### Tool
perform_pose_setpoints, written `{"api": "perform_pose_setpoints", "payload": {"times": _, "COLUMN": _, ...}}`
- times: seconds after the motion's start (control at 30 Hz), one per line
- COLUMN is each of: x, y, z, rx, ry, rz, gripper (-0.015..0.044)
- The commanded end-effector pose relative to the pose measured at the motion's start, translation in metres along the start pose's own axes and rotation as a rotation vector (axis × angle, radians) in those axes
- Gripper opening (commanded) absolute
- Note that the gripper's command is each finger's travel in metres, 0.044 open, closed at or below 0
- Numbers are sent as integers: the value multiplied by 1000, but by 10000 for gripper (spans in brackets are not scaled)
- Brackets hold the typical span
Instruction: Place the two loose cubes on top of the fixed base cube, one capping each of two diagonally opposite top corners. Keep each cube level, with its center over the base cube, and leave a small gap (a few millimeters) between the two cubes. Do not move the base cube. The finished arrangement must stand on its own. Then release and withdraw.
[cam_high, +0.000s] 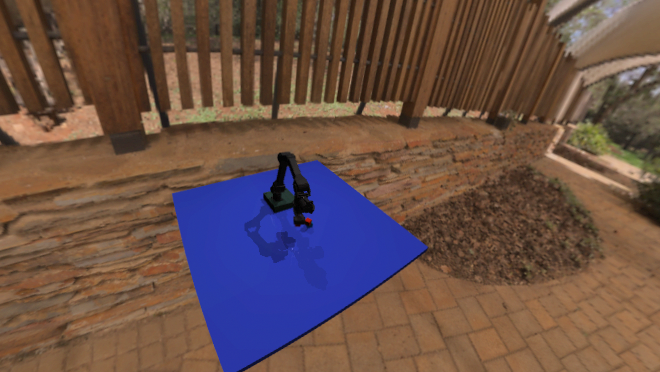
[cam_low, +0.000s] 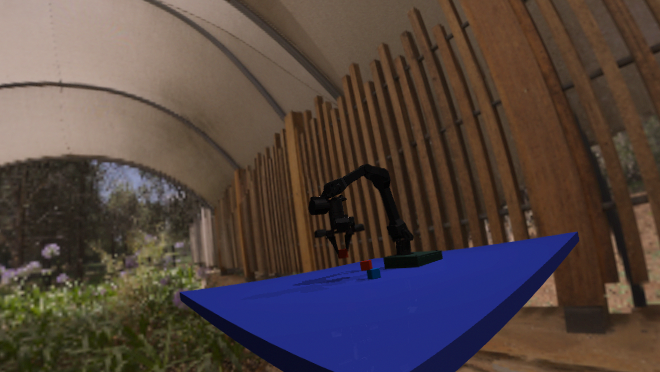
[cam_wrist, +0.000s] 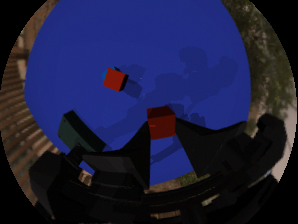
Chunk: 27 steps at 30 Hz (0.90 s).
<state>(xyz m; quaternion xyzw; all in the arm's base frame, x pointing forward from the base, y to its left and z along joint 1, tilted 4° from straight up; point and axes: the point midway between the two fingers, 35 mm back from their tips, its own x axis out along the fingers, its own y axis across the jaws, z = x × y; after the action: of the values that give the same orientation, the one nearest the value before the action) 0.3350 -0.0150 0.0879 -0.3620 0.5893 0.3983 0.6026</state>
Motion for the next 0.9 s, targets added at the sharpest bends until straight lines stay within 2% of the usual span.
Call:
{"api": "perform_pose_setpoints", "payload": {"times": 0.0, "x": -15, "y": 0, "z": -1, "rx": -3, "ry": 1, "rz": -6, "gripper": 105}}
{"api": "perform_pose_setpoints", "payload": {"times": 0.17, "x": -19, "y": 2, "z": 0, "rx": 16, "ry": 1, "rz": -6, "gripper": 105}}
{"api": "perform_pose_setpoints", "payload": {"times": 0.87, "x": -17, "y": 28, "z": 33, "rx": 619, "ry": -3, "rz": -4, "gripper": 105}}
